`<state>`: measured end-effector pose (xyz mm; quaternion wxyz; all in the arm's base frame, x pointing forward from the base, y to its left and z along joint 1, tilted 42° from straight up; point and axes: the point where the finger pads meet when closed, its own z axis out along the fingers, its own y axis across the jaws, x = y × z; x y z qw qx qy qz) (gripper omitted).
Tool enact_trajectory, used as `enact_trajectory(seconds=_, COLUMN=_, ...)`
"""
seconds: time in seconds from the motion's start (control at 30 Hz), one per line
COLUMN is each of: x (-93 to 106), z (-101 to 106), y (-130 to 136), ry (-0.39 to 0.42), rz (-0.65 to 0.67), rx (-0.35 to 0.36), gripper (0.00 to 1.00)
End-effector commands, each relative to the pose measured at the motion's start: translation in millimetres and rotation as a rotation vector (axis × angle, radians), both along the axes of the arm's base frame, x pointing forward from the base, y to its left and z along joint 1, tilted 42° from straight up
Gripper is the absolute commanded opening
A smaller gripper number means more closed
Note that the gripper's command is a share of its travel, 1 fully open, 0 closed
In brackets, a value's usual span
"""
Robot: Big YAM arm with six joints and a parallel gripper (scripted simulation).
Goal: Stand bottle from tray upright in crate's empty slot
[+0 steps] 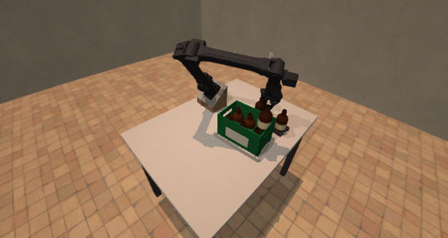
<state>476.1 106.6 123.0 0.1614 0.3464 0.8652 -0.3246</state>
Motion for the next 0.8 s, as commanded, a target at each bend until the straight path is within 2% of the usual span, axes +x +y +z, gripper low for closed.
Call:
enact_trajectory(seconds=0.0, x=2.5, z=8.6, y=-1.3, ry=-0.020, rz=0.005, rx=0.011, gripper=0.00)
enact_trajectory(seconds=0.77, x=2.8, z=7.2, y=-3.5, ry=-0.020, rz=0.002, rx=0.011, gripper=0.00)
